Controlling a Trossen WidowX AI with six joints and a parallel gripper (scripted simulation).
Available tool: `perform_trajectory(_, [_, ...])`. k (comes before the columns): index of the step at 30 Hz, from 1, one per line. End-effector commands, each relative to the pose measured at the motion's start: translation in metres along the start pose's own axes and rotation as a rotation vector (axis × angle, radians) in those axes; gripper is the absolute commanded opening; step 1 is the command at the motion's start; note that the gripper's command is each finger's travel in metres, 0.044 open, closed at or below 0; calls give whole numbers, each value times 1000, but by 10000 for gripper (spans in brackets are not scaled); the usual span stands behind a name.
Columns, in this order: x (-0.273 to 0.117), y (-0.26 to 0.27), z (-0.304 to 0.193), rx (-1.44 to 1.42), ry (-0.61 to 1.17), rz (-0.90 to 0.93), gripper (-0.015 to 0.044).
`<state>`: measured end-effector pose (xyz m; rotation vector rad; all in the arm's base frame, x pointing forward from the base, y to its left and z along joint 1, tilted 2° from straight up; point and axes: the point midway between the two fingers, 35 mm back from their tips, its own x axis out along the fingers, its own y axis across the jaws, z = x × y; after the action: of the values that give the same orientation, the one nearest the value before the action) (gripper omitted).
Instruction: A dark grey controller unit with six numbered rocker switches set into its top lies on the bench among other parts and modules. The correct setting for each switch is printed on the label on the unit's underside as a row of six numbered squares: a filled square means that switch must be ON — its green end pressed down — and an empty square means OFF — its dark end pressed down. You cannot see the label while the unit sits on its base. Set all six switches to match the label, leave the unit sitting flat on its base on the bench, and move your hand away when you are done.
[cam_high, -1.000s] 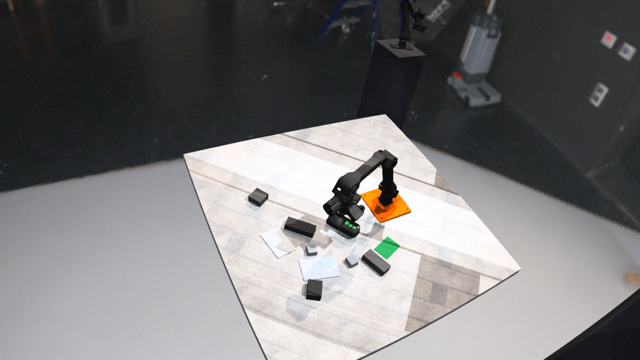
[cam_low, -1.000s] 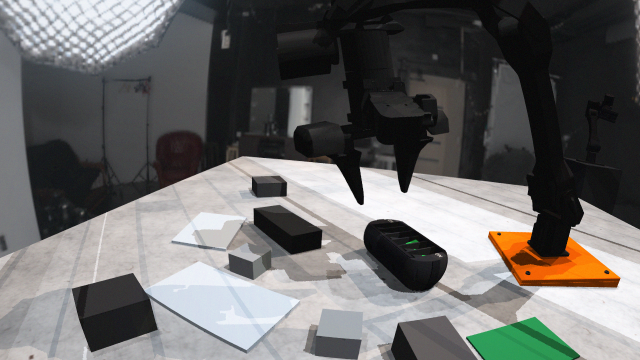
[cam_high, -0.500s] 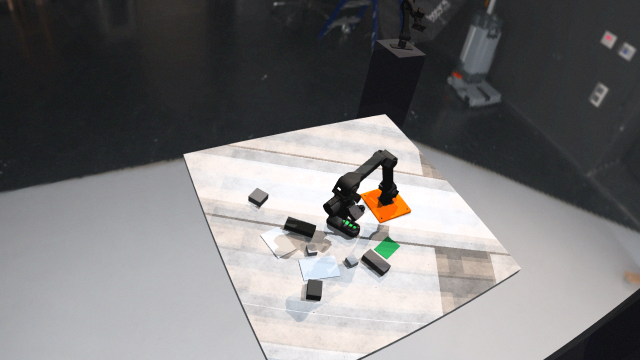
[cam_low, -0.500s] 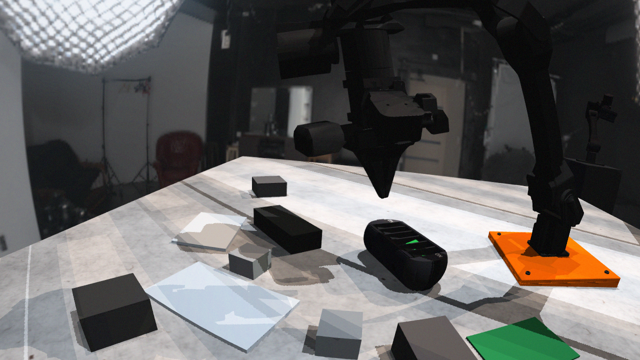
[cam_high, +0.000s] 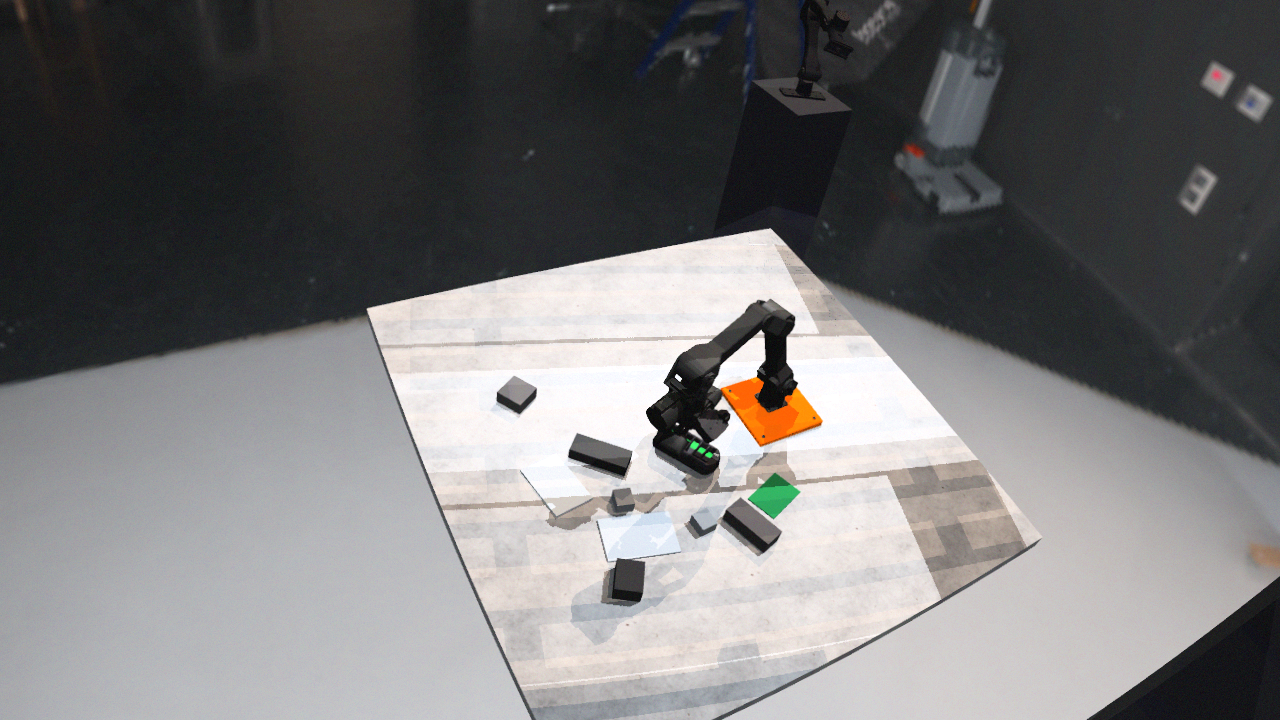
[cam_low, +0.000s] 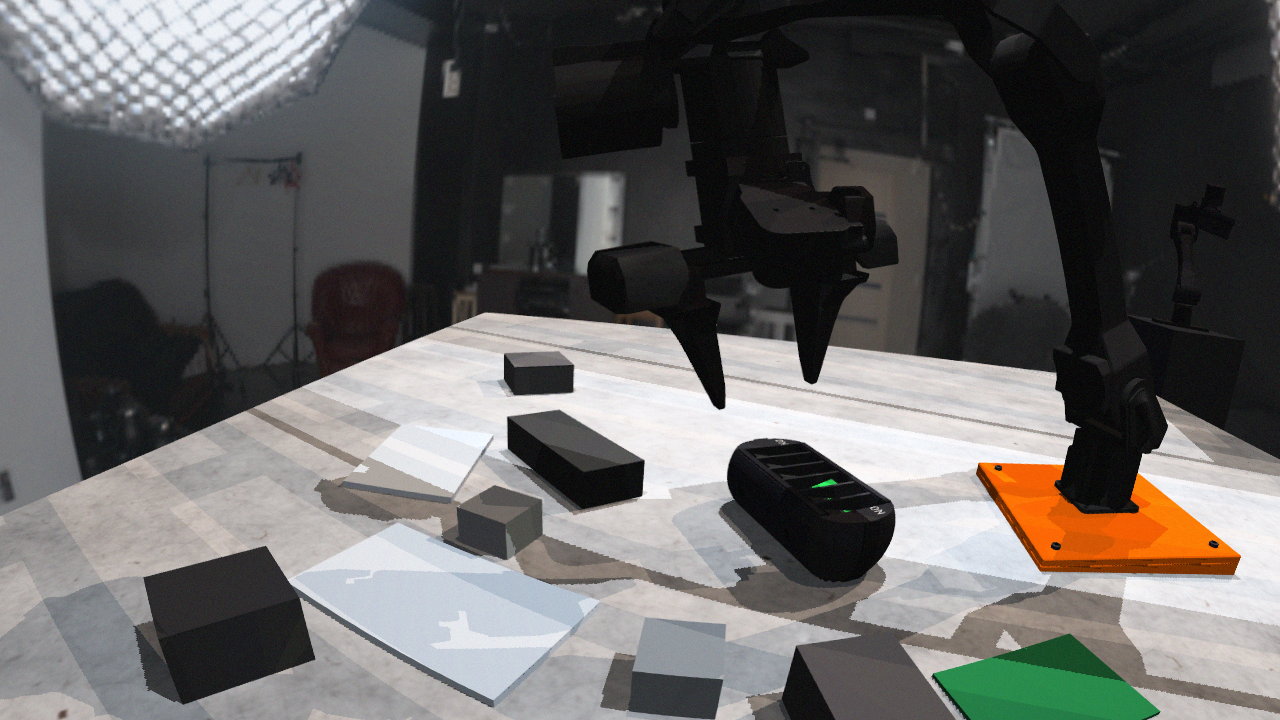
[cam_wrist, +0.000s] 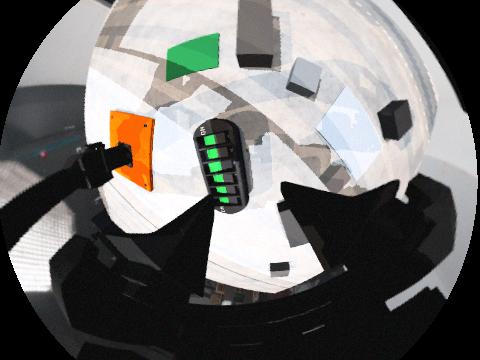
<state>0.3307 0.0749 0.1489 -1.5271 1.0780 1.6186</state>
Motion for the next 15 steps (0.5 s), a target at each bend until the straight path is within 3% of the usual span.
perform_trajectory(1, [0, 0, 0, 0, 0, -1, 394])
perform_trajectory(3, [0, 0, 0, 0, 0, -1, 440])
perform_trajectory(5, [0, 0, 0, 0, 0, -1, 440])
perform_trajectory(11, [-71, 21, 1, -3, 45, -187, 282])
perform_trajectory(15, [-74, 22, 1, -4, 47, -195, 177])
